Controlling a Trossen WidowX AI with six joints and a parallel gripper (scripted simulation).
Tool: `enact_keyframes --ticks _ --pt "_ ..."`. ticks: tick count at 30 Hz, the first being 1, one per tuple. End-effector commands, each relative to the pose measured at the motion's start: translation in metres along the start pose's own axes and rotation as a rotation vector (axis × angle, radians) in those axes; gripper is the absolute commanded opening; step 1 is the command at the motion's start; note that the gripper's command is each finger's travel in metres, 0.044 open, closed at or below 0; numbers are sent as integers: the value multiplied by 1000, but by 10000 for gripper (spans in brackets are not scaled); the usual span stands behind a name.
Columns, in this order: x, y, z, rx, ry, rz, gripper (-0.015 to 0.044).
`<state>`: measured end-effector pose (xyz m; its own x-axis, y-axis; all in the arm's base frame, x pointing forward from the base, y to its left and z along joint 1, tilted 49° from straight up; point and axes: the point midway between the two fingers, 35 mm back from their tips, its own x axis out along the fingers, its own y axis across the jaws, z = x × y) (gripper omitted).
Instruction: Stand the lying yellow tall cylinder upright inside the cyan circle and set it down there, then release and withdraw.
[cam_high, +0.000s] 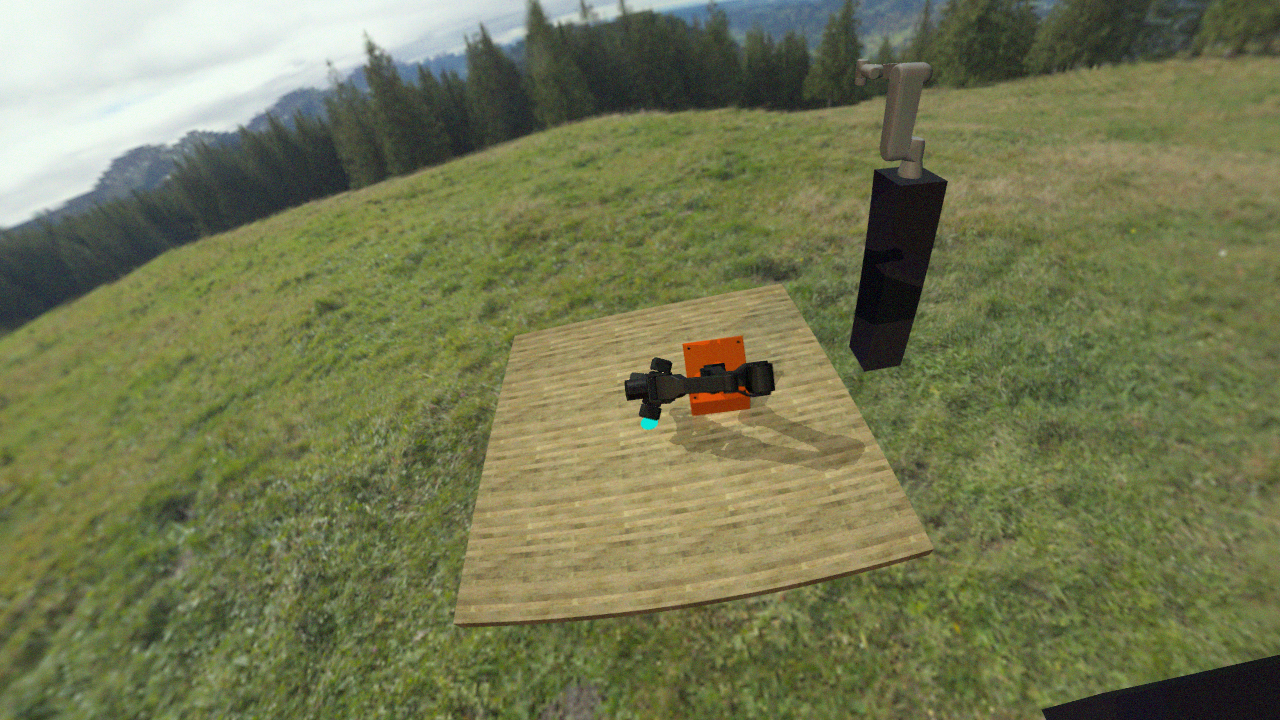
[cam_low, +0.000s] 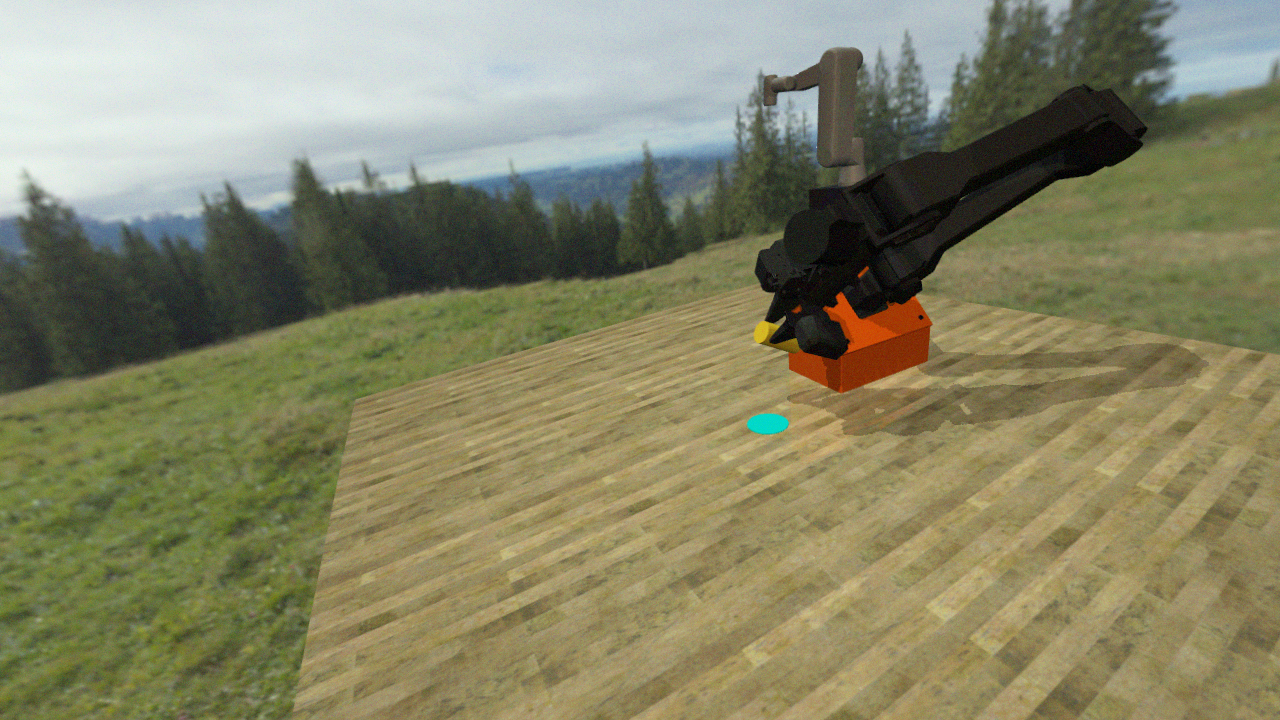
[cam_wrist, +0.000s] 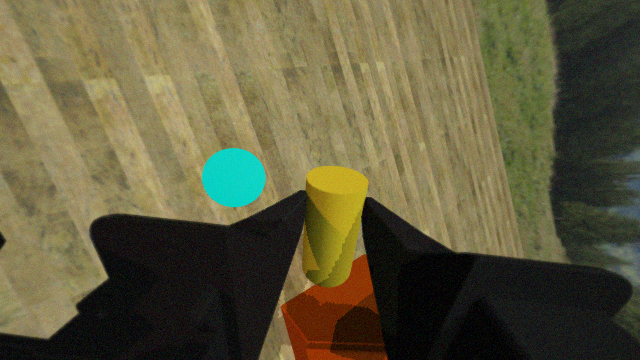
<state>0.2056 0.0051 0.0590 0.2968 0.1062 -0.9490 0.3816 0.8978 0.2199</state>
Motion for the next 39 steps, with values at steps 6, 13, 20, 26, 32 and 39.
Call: enact_keyframes --ticks 6,13,20,26,32,39 --pt "0 -2 -2 14 -51 -17 105" --pt "0 -2 -1 27 -93 -23 105" --pt "0 -2 -1 40 -136 -27 105" --pt "-1 -2 0 52 -172 -28 105" --pt "-1 -2 1 66 -209 -27 105" --pt "-2 -1 1 83 -253 -24 105"
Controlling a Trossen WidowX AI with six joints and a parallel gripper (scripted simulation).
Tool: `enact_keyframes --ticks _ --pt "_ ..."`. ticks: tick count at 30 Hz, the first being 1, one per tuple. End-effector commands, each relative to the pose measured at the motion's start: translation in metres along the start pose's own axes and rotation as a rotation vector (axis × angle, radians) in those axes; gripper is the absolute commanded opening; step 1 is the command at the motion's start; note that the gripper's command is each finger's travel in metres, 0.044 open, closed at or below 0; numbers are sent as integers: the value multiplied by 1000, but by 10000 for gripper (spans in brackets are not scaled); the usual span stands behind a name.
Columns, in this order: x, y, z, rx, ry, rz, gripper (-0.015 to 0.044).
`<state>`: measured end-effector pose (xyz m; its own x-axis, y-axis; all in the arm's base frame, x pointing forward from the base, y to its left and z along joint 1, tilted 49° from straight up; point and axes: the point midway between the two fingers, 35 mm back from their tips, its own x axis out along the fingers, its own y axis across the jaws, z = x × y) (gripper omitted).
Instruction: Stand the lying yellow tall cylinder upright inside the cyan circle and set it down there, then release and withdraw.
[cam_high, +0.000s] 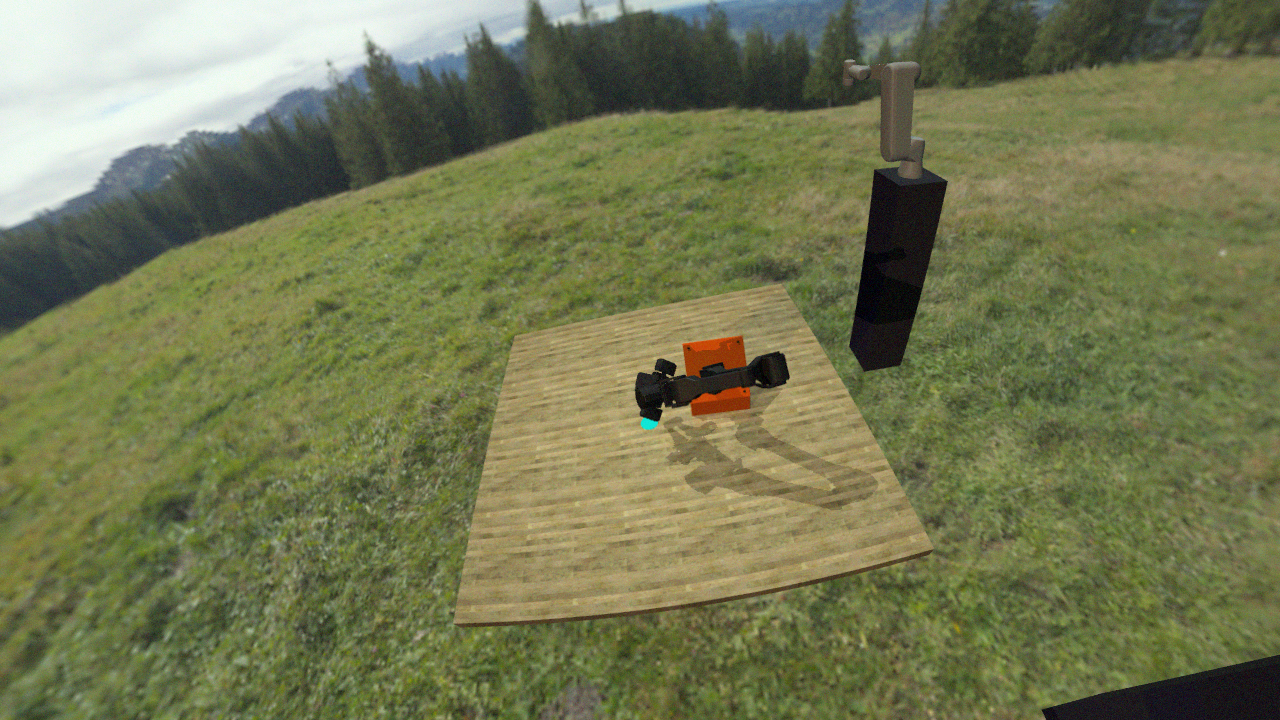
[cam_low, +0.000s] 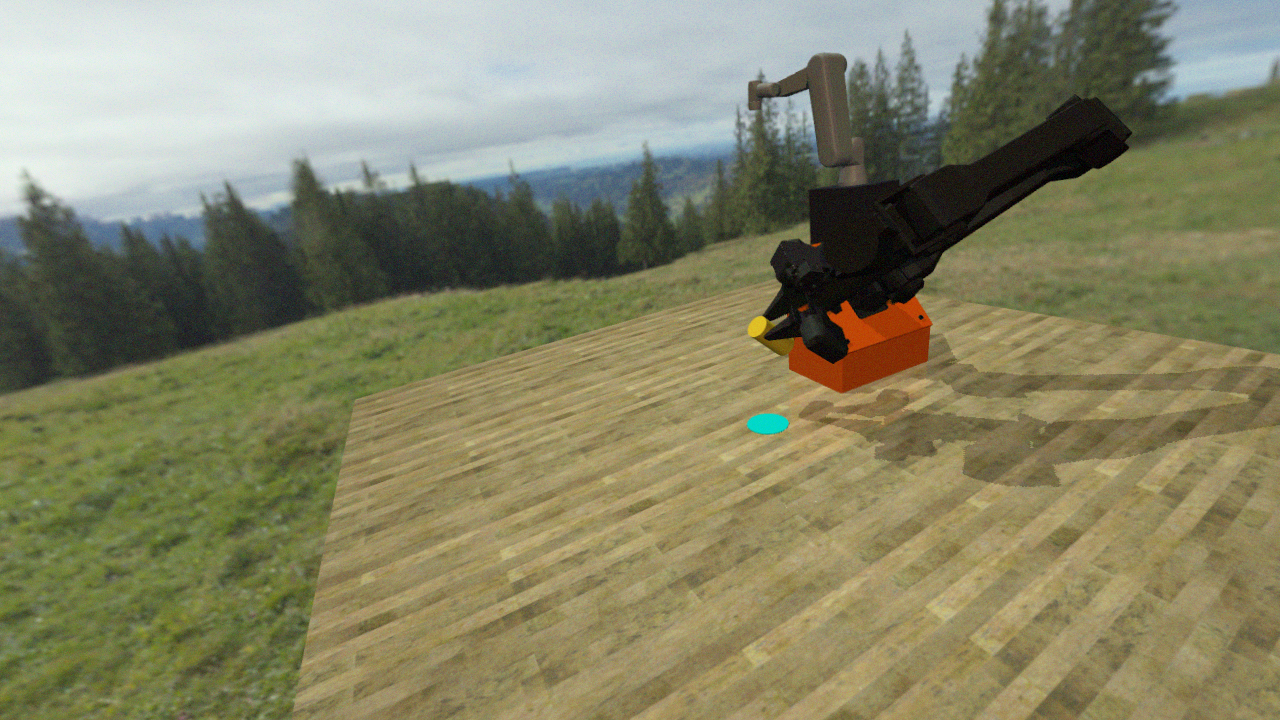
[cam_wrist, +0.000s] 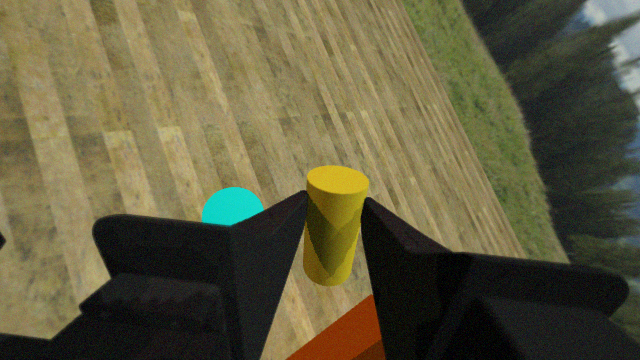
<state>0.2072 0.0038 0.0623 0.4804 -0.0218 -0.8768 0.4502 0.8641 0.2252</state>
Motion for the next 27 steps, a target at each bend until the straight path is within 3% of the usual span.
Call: enact_keyframes --ticks 1,27 --pt "0 -2 -1 11 -24 -3 105" --pt "-3 0 3 90 -181 28 105"
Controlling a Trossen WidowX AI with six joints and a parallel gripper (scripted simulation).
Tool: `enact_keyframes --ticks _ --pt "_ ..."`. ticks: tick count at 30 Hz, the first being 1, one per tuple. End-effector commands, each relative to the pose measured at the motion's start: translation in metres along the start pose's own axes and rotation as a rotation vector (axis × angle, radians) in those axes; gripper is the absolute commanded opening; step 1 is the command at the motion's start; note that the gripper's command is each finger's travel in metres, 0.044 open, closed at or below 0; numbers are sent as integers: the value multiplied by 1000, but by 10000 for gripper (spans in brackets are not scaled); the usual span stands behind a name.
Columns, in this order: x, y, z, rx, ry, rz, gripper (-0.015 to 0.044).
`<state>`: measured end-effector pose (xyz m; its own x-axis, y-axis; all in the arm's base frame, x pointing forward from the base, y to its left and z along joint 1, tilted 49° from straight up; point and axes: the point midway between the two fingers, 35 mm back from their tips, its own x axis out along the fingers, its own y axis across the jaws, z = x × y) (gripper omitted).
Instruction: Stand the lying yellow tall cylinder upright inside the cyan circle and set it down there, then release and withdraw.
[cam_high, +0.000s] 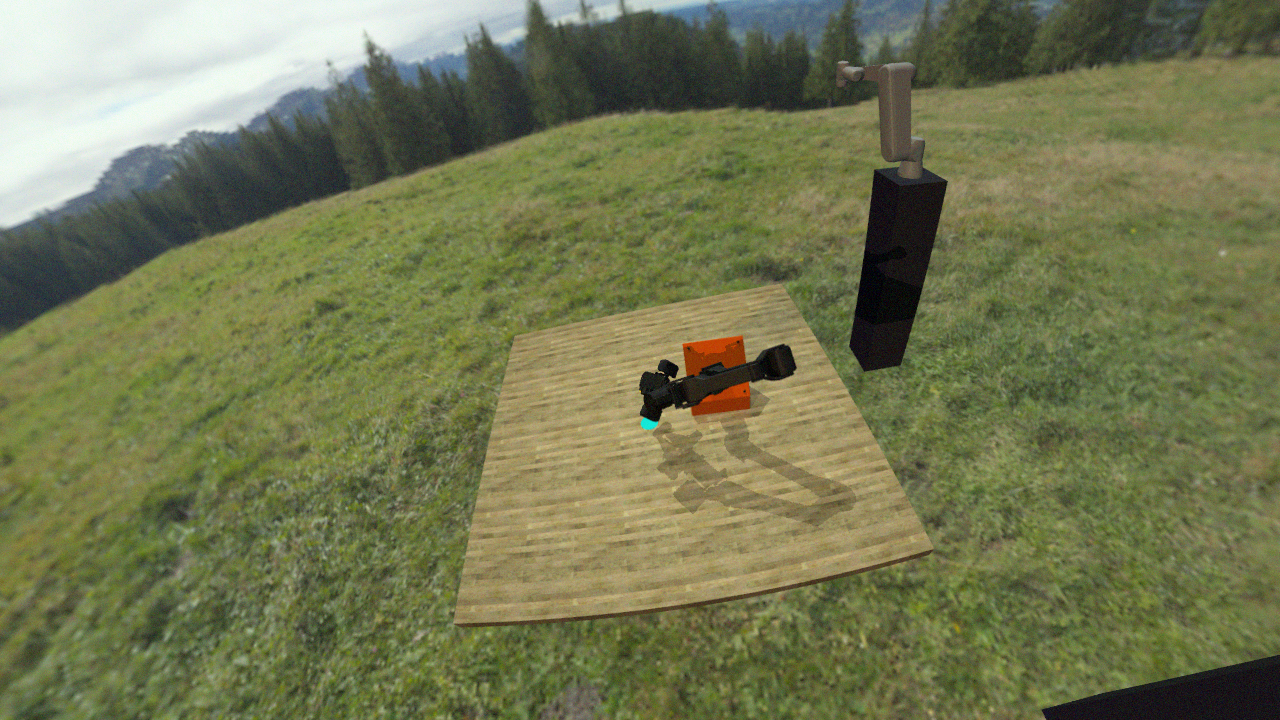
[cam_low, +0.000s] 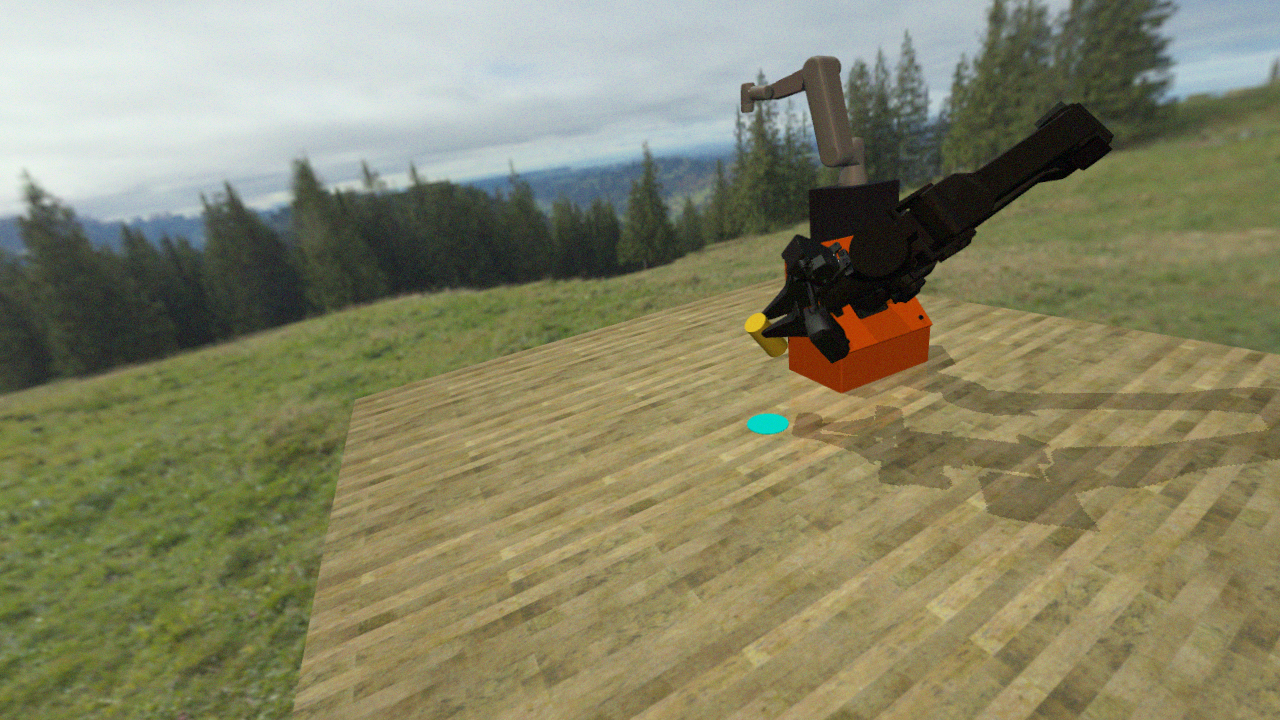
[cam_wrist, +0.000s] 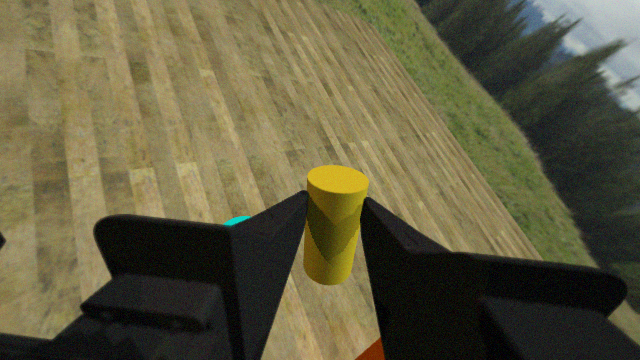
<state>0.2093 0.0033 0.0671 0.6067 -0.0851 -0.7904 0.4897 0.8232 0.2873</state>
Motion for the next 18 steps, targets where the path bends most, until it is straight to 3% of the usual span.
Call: enact_keyframes --ticks 1,18 --pt "0 -2 -1 14 -24 1 105" --pt "-2 0 2 79 -122 38 105"
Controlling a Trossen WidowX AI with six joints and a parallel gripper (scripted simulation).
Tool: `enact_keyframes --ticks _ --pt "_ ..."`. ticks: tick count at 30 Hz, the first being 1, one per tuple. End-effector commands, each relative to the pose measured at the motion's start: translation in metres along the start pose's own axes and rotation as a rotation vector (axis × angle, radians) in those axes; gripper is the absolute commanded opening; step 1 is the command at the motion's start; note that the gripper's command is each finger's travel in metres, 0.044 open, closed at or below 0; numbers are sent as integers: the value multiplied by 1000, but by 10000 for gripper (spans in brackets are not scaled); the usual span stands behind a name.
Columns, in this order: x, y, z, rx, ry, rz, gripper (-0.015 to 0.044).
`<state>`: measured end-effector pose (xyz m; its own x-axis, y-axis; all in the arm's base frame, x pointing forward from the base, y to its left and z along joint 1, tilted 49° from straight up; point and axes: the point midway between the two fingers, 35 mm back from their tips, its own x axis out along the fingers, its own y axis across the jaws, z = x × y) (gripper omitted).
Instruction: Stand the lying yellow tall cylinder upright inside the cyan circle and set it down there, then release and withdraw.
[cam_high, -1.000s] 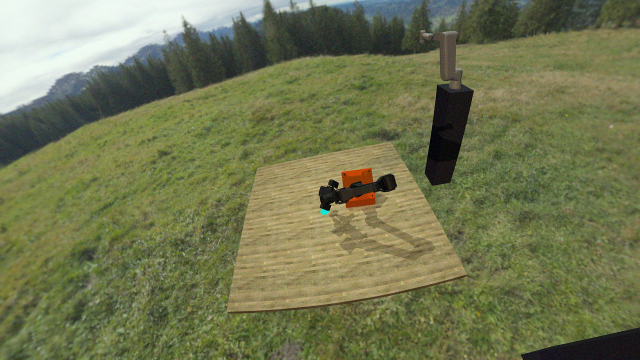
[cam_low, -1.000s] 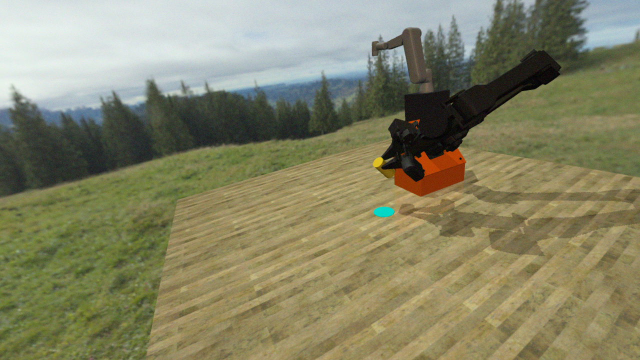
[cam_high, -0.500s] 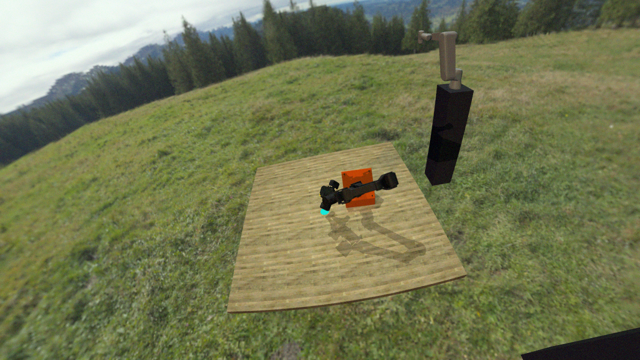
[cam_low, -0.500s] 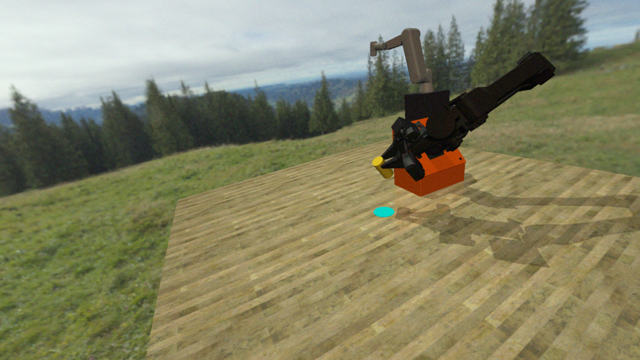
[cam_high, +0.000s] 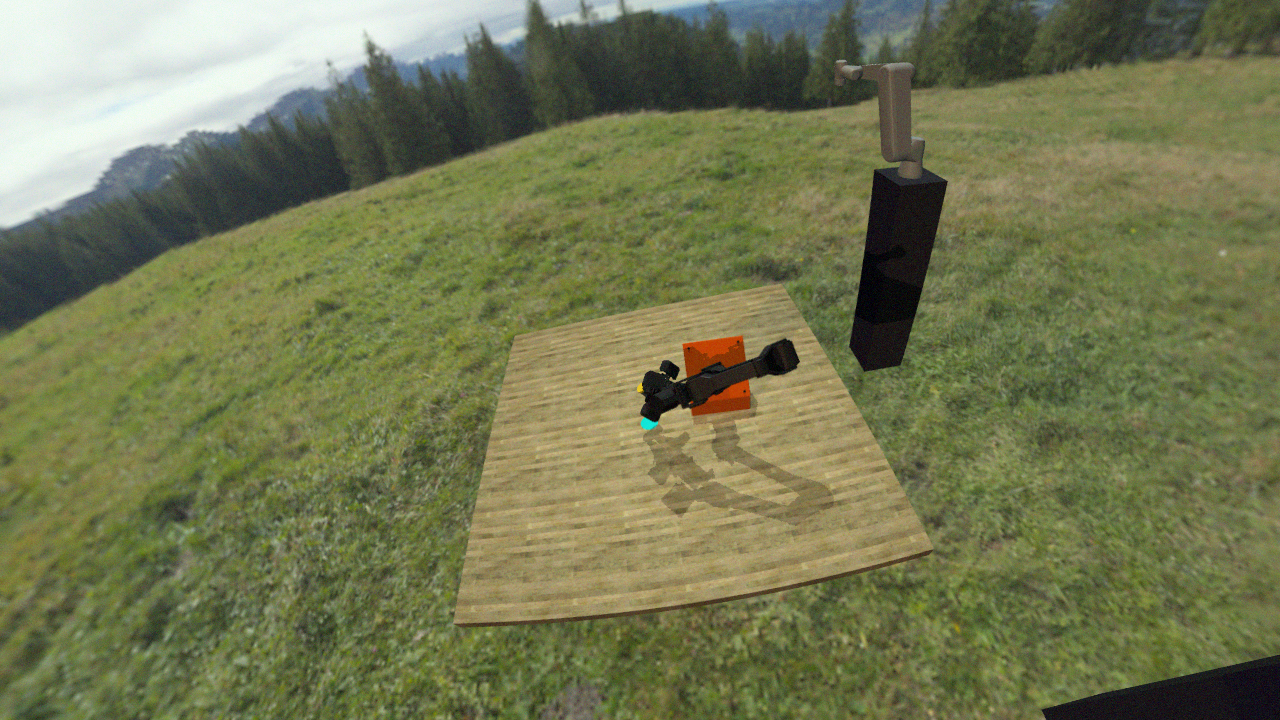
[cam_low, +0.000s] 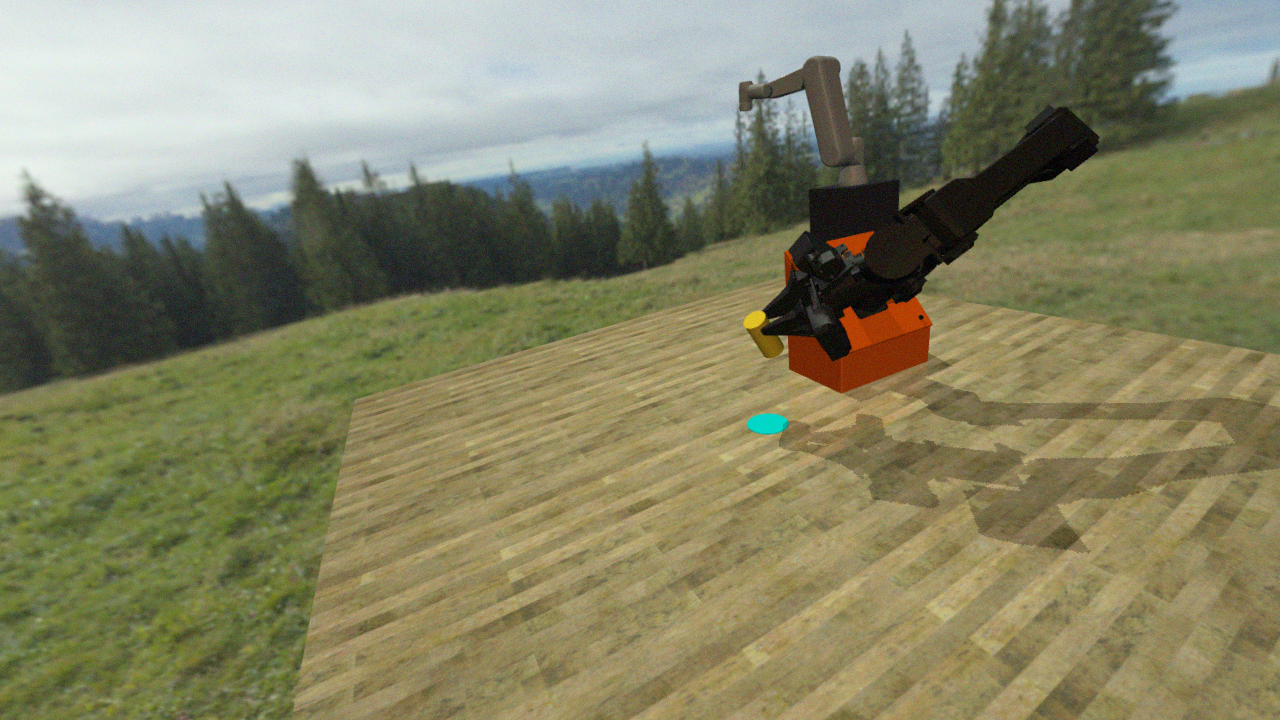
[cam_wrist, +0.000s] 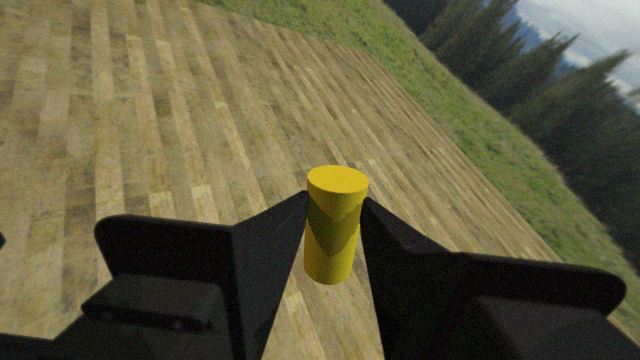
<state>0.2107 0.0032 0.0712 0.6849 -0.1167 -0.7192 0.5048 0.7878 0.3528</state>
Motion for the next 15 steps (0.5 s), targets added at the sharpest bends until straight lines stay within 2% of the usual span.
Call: enact_keyframes --ticks 1,15 --pt "0 -2 0 17 -23 4 105" --pt "-2 0 2 79 -100 43 105"
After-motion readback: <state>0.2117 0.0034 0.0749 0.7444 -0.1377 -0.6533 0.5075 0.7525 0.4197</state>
